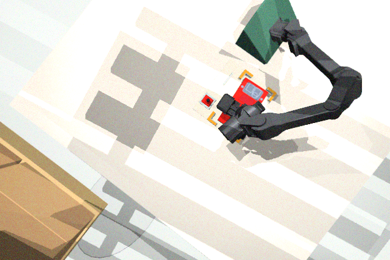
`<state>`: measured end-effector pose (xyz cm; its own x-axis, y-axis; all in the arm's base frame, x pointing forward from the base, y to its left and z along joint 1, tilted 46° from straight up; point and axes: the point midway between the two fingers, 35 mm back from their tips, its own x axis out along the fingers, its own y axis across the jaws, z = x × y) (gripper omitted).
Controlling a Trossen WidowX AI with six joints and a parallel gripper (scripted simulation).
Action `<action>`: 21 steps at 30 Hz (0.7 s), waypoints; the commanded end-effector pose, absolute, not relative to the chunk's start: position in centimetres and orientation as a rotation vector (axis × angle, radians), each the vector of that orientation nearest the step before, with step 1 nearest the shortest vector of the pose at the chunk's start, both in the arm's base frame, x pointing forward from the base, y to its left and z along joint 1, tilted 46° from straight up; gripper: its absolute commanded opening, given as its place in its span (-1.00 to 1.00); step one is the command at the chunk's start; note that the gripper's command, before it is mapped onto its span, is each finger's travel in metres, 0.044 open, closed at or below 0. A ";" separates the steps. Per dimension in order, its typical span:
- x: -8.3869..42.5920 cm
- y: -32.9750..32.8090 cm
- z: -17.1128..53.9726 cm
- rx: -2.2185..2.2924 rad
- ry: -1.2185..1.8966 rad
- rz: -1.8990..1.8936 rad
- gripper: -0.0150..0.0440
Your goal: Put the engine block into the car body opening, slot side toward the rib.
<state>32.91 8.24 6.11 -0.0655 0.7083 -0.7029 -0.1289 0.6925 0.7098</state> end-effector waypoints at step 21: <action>32.9 8.5 5.9 0.510 1.490 0.735 0.05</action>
<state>32.90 8.42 5.93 -0.0654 0.7084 -0.7028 -0.1289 0.6924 0.7099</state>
